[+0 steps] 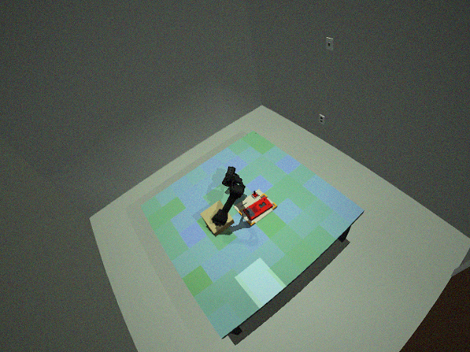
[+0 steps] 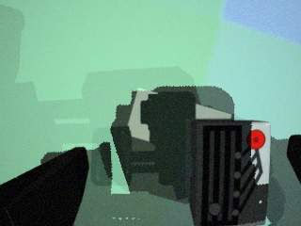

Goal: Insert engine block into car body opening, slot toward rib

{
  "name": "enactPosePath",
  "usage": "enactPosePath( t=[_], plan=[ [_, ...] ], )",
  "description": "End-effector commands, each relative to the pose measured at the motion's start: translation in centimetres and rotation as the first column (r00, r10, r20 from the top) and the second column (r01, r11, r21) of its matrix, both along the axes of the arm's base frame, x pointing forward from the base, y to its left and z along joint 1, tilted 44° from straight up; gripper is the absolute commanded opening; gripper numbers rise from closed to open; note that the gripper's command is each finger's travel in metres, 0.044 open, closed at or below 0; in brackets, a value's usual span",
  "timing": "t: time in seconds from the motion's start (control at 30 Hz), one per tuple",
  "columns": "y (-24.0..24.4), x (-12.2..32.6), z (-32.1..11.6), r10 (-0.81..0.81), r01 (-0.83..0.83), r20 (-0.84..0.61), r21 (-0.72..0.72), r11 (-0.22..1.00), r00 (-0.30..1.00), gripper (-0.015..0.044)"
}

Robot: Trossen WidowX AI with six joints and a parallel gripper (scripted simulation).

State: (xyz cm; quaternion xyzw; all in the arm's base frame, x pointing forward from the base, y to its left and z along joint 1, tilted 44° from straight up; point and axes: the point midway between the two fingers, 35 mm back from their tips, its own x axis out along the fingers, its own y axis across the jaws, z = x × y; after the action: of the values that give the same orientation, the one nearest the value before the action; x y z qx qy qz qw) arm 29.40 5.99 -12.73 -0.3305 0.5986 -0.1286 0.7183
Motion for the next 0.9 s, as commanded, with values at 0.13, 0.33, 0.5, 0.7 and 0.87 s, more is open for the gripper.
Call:
enactPosePath(
  t=[0.13,0.33,0.5,0.7,0.87],
  plan=[
    [0.5,0.3,1.8,-0.172,0.164,-0.146,-0.067,0.984,0.974,0.044],
    [0.5,0.2,3.3,-0.254,0.233,-0.201,-0.123,0.965,0.946,0.044],
    [0.5,0.4,3.3,-0.254,0.233,-0.201,-0.123,0.965,0.946,0.044],
    [-0.7,0.3,2.2,-0.254,0.233,-0.2,-0.124,0.965,0.946,0.044],
    [-1.2,0.3,1.6,-0.254,0.233,-0.2,-0.124,0.965,0.946,0.044]
  ],
)
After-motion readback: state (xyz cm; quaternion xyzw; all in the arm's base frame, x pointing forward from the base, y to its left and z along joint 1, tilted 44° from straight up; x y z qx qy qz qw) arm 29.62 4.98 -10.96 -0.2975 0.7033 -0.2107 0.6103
